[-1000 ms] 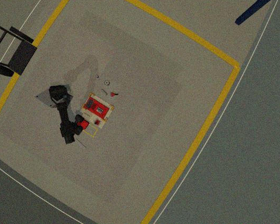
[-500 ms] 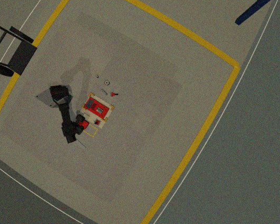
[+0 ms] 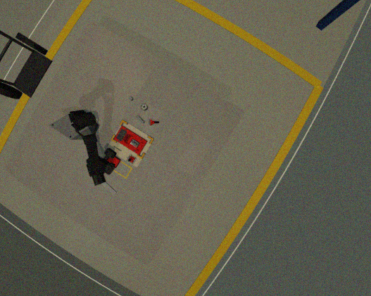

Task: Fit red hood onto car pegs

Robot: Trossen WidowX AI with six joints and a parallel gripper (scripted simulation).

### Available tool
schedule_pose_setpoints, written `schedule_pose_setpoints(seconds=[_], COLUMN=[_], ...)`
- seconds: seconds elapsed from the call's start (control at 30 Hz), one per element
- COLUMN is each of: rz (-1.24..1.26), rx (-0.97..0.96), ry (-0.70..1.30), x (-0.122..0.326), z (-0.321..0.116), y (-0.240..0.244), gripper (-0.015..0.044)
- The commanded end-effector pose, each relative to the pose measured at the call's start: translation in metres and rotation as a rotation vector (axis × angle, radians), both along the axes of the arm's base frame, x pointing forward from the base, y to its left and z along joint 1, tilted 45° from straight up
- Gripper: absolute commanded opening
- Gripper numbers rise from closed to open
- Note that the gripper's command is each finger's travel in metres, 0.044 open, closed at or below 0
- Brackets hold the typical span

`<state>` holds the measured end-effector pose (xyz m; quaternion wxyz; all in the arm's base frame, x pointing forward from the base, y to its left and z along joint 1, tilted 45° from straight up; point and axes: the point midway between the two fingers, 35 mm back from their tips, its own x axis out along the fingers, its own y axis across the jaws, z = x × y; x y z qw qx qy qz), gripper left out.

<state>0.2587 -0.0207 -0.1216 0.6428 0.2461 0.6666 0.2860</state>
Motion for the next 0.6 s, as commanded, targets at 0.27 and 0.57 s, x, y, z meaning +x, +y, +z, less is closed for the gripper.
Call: schedule_pose_setpoints(seconds=[0.27,0.57], rz=[-0.007,-0.007], rx=[0.003,0.004], ry=[0.004,0.004], x=[-0.0009,-0.0011], z=[-0.0037,-0.0069], y=[0.0044,0.0076], gripper=[0.044,0.044])
